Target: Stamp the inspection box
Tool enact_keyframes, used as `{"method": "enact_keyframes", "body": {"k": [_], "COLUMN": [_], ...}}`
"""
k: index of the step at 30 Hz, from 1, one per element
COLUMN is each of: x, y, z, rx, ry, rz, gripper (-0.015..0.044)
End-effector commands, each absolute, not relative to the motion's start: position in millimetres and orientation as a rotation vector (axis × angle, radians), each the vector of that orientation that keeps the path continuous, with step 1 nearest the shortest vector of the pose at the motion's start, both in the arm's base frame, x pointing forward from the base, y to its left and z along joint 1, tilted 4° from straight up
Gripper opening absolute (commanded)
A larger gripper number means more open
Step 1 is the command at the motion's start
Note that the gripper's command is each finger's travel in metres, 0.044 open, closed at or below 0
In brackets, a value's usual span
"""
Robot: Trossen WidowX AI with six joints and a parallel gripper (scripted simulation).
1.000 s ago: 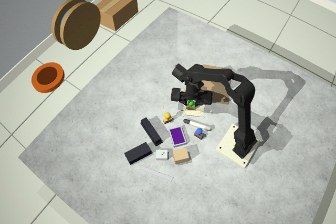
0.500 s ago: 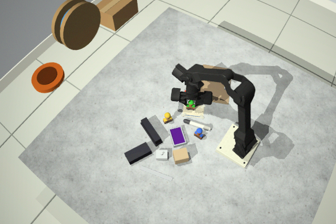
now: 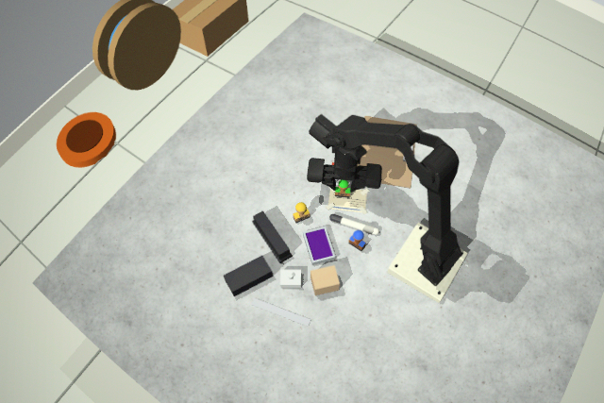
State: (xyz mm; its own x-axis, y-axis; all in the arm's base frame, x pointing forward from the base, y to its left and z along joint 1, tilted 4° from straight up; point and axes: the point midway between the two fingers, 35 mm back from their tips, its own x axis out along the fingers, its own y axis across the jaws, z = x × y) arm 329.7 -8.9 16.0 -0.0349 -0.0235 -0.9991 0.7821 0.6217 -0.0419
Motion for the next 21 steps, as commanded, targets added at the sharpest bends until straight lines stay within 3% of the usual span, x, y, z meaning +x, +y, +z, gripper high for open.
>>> {"method": "enact_keyframes", "body": {"k": [1,21], "x": [330.0,330.4], "y": [-9.5,-9.3], "z": [12.2,20.3], "rx": [0.672,0.672], "ry": [1.477,1.477], "rz": [-0.738,-0.738], "gripper": [0.0000,0.0000]}}
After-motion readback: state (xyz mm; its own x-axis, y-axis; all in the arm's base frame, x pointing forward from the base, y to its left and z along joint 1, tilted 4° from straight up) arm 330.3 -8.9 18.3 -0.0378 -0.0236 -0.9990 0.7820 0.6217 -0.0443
